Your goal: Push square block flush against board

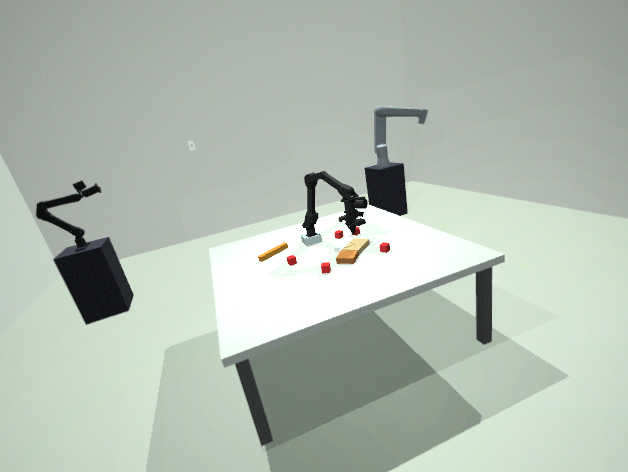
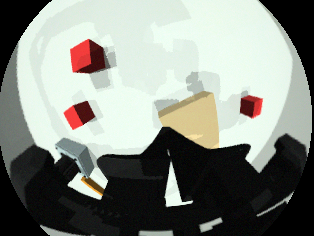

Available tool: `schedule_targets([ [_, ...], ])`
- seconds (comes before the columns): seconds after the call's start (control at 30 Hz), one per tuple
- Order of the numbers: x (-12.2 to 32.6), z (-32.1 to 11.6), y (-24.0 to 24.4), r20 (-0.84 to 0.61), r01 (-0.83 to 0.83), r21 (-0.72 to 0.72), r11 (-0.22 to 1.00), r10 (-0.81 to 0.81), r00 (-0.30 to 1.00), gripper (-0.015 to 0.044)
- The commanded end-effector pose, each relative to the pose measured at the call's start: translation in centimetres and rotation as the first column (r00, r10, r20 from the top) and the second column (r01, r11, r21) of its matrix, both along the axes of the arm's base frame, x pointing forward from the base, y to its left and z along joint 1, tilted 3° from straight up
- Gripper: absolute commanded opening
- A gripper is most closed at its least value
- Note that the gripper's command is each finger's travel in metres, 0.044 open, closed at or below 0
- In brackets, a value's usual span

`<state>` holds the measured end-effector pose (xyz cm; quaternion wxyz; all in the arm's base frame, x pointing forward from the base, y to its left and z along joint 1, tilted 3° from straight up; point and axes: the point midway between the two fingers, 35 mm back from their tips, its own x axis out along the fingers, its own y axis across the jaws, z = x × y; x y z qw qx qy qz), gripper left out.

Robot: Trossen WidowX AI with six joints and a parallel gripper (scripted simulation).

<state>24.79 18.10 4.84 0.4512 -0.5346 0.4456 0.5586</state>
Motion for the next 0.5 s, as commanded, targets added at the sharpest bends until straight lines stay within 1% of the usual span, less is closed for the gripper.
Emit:
schedule_targets([
  [0.0,-0.3,-0.1,0.9,-0.003,-0.119,0.006,0.993,0.119,0.993,0.0],
  [0.27,-1.1,0.0,2.9,0.006,-0.38,0.017,0.925,0.38,0.925,0.0],
  [0.4,-1.1,0.0,2.9,0.006,-0.38,0.017,0.925,0.38,0.925,0.0],
  [0.47,-1.1,-1.2,3.1,0.006,-0.39,0.018,0.921,0.39,0.921,0.0],
])
